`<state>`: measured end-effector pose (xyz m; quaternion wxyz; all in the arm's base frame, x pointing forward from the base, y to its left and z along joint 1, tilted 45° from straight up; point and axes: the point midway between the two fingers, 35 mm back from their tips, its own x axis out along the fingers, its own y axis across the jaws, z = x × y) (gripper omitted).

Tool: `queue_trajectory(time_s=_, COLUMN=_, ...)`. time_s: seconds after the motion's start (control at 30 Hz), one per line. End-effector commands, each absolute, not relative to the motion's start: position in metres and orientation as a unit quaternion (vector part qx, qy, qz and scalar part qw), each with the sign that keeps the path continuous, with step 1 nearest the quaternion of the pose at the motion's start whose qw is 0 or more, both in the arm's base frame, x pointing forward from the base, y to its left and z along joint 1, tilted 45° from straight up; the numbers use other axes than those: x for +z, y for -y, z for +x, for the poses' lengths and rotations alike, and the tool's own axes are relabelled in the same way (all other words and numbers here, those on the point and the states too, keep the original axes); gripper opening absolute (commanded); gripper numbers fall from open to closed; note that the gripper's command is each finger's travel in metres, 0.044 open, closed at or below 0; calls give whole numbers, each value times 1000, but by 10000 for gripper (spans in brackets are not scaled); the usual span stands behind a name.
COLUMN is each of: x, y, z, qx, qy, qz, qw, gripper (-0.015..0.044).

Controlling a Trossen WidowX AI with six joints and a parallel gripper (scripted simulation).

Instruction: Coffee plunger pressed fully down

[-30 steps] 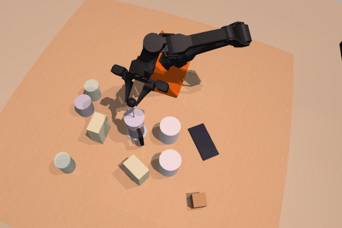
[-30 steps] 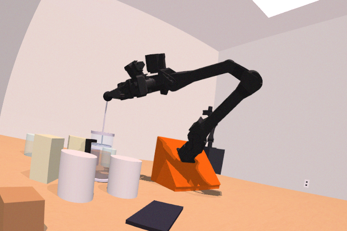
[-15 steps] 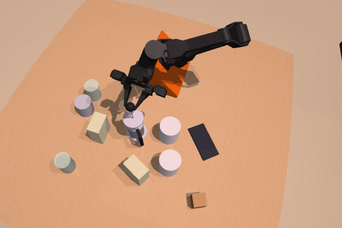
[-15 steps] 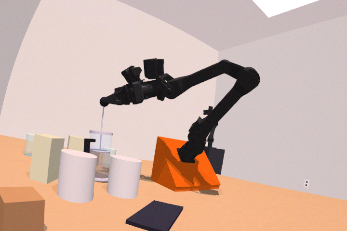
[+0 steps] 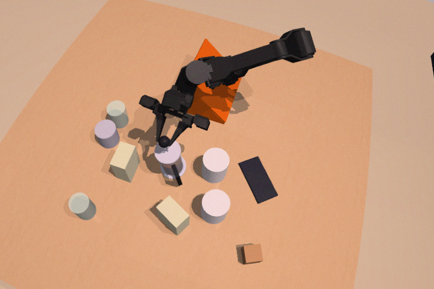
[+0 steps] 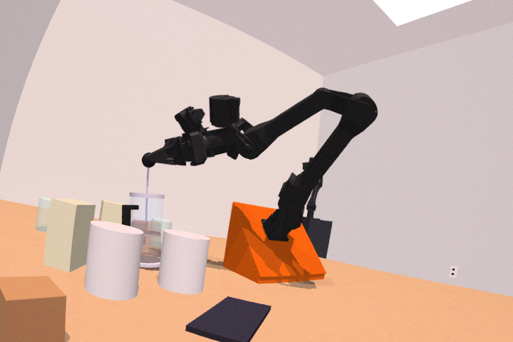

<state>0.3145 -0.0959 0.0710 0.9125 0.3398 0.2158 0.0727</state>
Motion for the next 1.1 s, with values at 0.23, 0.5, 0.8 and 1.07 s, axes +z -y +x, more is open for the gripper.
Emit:
queue_trajectory(time_s=0.23, x=43, y=68, z=315, qx=84, qy=-246, qz=365, qw=894, gripper=125)
queue_trajectory(time_s=0.5, x=43, y=70, z=320, qx=84, qy=-245, qz=365, qw=894, gripper=125)
queue_trajectory(time_s=0.8, x=42, y=72, z=321, qx=84, qy=-245, qz=365, qw=894, gripper=125)
queue_trajectory(time_s=1.07, x=41, y=74, z=322, qx=84, qy=-245, qz=365, qw=894, gripper=125)
